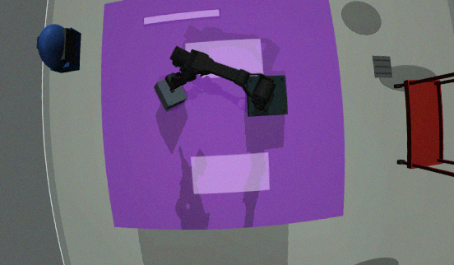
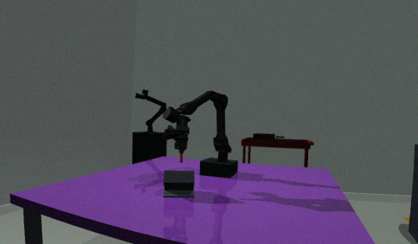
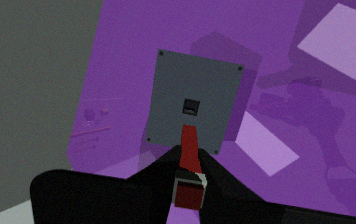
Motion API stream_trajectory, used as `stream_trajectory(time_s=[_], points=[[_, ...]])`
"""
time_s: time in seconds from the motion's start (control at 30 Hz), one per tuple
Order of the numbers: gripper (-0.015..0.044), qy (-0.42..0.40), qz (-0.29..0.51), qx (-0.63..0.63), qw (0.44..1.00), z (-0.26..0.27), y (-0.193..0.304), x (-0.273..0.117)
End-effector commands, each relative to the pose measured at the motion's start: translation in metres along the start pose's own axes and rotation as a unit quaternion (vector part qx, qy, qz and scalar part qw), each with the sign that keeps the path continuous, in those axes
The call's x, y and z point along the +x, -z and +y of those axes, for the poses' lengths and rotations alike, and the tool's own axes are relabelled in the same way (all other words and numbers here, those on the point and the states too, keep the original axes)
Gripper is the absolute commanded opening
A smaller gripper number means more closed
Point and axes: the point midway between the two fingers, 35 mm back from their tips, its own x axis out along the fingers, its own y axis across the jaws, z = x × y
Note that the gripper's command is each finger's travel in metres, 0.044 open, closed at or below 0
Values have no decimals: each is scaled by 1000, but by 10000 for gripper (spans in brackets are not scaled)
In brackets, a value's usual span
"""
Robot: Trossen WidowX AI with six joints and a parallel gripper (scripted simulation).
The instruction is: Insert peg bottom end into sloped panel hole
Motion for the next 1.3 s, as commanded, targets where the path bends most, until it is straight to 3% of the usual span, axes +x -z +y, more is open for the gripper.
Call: stream_trajectory(time_s=[0.0, 1.27], points=[[0, -3, 2, 7, 1000, -1, -1, 9], [0, -15, -5, 25, 1000, -4, -7, 59]])
